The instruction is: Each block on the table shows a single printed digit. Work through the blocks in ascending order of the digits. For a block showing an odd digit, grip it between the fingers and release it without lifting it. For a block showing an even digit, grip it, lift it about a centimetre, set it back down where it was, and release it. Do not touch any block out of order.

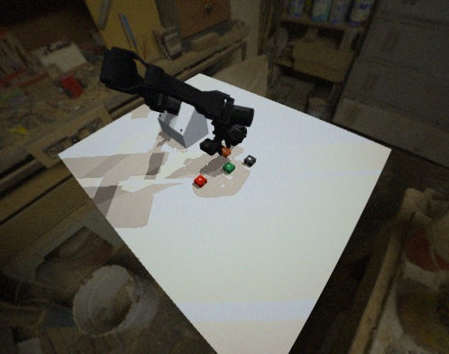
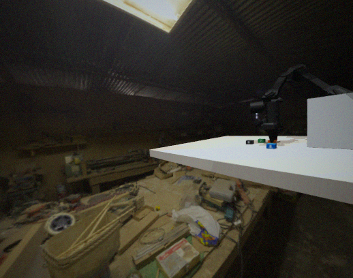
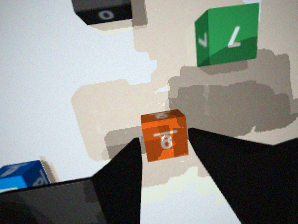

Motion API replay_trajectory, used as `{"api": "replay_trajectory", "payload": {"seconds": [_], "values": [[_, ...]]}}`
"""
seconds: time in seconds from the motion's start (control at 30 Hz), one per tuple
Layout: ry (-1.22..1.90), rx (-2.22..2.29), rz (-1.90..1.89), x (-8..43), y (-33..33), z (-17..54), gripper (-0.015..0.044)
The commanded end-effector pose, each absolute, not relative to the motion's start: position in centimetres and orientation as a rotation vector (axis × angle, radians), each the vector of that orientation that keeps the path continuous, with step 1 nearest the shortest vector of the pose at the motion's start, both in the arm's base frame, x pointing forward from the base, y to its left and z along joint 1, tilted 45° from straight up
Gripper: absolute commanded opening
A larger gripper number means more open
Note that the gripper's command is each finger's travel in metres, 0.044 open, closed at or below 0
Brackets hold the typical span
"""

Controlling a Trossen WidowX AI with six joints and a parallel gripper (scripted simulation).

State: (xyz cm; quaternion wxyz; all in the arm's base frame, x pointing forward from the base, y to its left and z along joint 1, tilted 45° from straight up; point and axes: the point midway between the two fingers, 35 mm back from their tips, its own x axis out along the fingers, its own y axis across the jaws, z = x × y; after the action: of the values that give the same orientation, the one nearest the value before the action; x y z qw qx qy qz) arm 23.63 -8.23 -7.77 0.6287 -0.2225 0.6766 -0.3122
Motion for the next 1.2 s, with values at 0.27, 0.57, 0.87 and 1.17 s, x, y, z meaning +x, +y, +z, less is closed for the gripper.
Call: {"api": "replay_trajectory", "payload": {"seconds": [0.27,0.57,0.87,1.17], "values": [[1.552,-0.515,-0.714,23.57,-8.28,-7.82,0.0120],[1.552,-0.515,-0.714,23.57,-8.28,-7.82,0.0120],[1.552,-0.515,-0.714,23.57,-8.28,-7.82,0.0251],[1.552,-0.515,-0.713,23.61,-8.14,-7.68,0.0400]]}}
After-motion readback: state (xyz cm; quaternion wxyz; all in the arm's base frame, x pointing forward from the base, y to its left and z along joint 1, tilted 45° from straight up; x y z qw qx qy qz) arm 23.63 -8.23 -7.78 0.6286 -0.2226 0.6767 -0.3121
